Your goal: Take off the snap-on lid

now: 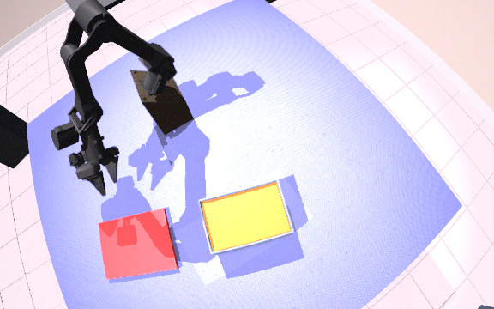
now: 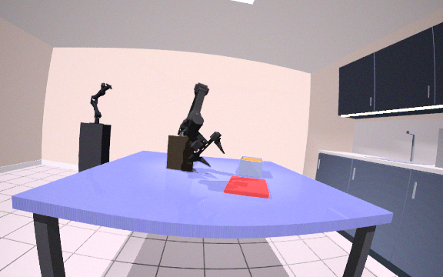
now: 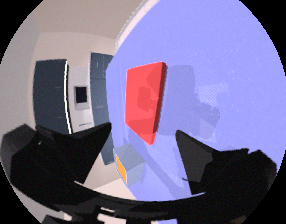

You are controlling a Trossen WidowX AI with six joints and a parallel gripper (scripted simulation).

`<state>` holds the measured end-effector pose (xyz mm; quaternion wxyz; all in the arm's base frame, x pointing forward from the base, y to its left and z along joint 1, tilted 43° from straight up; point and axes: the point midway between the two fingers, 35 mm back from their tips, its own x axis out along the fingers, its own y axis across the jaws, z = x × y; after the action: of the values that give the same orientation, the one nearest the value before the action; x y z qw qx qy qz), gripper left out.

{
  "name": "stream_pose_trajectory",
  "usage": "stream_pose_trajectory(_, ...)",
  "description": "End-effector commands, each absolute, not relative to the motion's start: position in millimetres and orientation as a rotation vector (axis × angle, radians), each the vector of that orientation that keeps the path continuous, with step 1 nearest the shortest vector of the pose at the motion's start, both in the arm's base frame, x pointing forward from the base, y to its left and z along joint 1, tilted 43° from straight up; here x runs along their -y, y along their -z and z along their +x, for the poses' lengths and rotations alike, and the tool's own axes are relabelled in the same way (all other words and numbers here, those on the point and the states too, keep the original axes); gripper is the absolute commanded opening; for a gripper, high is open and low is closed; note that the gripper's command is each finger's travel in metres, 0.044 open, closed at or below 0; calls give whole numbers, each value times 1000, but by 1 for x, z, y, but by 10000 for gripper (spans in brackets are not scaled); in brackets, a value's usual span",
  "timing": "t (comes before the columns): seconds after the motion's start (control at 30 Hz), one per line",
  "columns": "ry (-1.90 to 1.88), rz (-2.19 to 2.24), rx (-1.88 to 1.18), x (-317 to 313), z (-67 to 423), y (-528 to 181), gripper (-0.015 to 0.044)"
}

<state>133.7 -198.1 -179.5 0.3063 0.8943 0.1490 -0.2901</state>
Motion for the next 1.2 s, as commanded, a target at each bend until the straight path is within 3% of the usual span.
stream_pose_trajectory(0.0, 762, 2362, -392, 204, 129, 171, 440)
stream_pose_trajectory(1.17, 763, 2362, -392, 210, 121, 158, 440)
